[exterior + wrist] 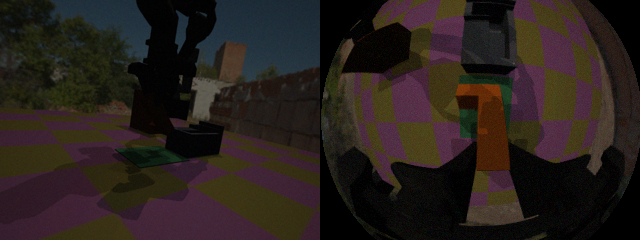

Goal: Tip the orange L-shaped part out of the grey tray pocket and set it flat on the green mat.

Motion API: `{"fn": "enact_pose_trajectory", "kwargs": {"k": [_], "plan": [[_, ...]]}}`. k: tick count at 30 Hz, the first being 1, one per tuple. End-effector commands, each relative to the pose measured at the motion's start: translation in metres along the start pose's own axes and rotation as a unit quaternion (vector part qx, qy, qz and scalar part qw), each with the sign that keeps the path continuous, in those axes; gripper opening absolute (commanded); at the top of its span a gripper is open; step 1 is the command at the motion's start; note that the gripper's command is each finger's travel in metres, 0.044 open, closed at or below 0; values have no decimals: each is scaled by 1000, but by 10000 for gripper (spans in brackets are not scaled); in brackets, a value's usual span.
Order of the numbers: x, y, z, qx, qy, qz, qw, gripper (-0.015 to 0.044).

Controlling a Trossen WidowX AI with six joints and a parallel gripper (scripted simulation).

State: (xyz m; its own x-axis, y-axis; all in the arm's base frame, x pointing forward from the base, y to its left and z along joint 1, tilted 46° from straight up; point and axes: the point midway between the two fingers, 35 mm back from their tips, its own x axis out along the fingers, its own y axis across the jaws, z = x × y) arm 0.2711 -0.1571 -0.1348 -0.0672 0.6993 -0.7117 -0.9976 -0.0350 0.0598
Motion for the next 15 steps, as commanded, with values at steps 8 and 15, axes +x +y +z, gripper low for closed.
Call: {"fn": "enact_pose_trajectory", "kwargs": {"k": [8, 15], "plan": [[19, 0, 1, 3, -3, 1, 1000, 0], [31, 0, 1, 3, -3, 1, 1000, 0]]}}
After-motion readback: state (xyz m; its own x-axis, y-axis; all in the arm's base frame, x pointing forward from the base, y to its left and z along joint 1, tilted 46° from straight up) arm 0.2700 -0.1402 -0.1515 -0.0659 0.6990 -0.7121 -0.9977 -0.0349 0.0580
